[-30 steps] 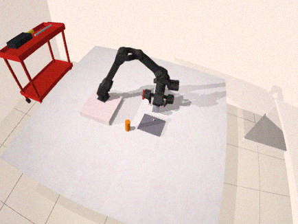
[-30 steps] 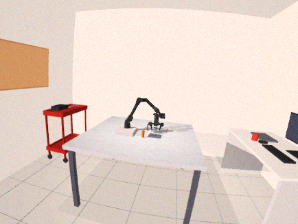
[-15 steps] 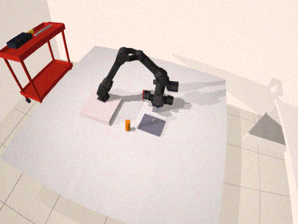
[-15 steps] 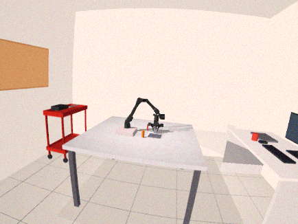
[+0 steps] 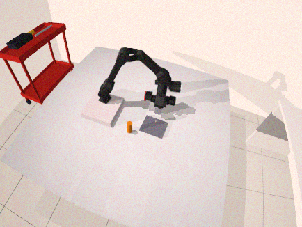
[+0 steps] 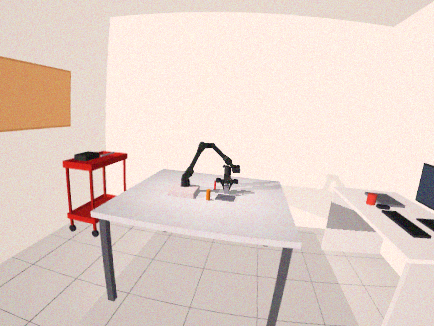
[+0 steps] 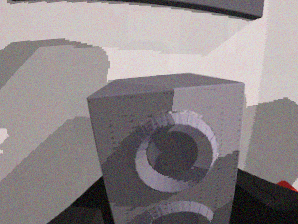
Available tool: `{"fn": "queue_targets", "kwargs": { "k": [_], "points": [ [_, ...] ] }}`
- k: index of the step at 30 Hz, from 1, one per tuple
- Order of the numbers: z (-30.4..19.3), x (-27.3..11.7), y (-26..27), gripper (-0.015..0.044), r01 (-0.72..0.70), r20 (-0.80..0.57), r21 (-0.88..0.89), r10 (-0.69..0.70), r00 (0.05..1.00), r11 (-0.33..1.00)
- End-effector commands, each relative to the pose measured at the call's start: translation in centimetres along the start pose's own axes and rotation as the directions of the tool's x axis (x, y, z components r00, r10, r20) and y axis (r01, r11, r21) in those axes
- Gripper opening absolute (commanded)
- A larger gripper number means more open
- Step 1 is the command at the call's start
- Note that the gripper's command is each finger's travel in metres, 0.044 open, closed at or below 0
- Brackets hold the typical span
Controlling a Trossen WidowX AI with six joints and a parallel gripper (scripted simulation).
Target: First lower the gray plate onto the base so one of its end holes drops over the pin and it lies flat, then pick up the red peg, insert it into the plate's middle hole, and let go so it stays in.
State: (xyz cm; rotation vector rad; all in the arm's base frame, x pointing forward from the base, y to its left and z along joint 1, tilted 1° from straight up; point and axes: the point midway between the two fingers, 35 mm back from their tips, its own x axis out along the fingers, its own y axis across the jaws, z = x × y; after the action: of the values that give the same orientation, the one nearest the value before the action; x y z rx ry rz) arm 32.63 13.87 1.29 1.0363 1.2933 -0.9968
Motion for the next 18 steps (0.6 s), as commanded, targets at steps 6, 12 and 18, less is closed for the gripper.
{"fn": "queue_targets", "kwargs": {
  "k": [6, 12, 18],
  "points": [
    [0.0, -2.8, 0.4, 0.0, -0.009, 0.007, -0.013, 0.009, 1.0, 1.0],
    [-0.2, -4.6, 0.5, 0.0, -0.005, 0.003, -0.007, 0.005, 1.0, 1.0],
    [-0.3, -6.5, 0.5, 0.0, 0.0, 0.0, 0.0, 0.0, 1.0, 1.0]
  ]
}}
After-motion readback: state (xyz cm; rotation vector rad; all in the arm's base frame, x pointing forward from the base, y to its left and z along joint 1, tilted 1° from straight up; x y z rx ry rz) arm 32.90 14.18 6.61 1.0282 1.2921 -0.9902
